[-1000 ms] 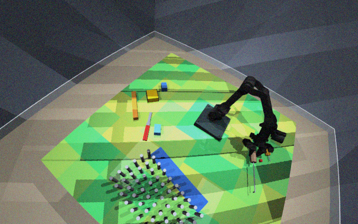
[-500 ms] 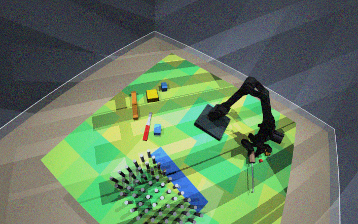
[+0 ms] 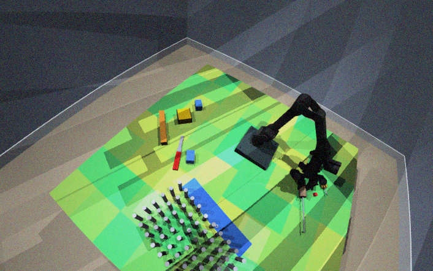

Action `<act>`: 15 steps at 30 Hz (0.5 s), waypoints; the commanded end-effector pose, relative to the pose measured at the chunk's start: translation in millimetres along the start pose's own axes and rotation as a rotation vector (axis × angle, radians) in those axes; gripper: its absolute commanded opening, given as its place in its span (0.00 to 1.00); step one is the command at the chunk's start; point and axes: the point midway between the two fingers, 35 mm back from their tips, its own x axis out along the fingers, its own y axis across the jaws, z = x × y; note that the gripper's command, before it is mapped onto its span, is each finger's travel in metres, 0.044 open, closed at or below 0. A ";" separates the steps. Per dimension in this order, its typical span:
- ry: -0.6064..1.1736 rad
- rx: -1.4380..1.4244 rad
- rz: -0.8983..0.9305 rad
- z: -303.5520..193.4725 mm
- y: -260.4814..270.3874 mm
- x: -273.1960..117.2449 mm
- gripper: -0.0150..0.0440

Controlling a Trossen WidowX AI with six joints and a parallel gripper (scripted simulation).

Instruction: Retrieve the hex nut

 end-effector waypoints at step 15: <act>0.000 0.000 0.000 2.7 1.2 3.0 0.70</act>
